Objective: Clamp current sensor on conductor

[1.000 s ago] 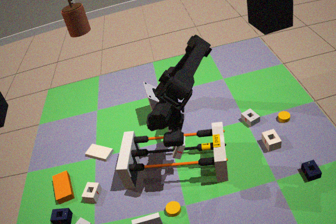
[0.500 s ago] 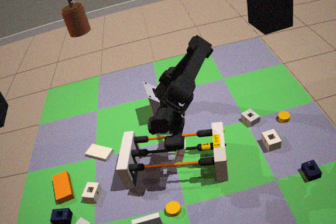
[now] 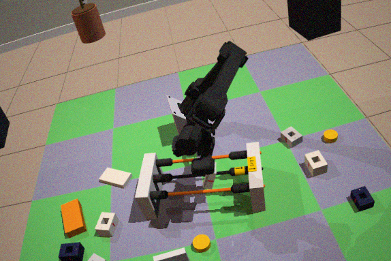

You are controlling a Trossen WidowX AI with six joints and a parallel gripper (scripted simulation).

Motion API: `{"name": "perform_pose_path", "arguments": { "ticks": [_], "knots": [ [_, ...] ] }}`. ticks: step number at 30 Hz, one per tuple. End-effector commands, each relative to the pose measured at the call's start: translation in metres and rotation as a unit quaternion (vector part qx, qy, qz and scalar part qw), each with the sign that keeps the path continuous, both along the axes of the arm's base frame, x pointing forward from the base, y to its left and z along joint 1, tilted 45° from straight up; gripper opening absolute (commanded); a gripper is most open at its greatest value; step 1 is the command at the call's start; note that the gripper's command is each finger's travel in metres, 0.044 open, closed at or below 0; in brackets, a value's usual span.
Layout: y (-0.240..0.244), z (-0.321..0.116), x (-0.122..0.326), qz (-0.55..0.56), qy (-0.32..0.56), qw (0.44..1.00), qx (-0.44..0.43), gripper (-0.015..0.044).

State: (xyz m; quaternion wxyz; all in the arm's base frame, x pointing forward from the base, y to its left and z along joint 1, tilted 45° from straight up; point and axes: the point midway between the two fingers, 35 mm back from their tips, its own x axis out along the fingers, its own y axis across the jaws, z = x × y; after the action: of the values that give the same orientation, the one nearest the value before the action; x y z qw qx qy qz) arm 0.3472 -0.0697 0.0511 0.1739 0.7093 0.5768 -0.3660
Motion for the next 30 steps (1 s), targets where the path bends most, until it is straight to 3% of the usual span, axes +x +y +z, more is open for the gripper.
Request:
{"name": "perform_pose_path", "arguments": {
  "ticks": [1, 26, 30],
  "knots": [
    [0.0001, 0.0003, 0.0, 0.0, 0.0, 1.0, 0.001, 0.0],
    [0.0001, 0.0003, 0.0, 0.0, 0.0, 1.0, 0.001, 0.0],
    [0.0001, 0.0003, 0.0, 0.0, 0.0, 1.0, 0.001, 0.0105]
  ]
}}
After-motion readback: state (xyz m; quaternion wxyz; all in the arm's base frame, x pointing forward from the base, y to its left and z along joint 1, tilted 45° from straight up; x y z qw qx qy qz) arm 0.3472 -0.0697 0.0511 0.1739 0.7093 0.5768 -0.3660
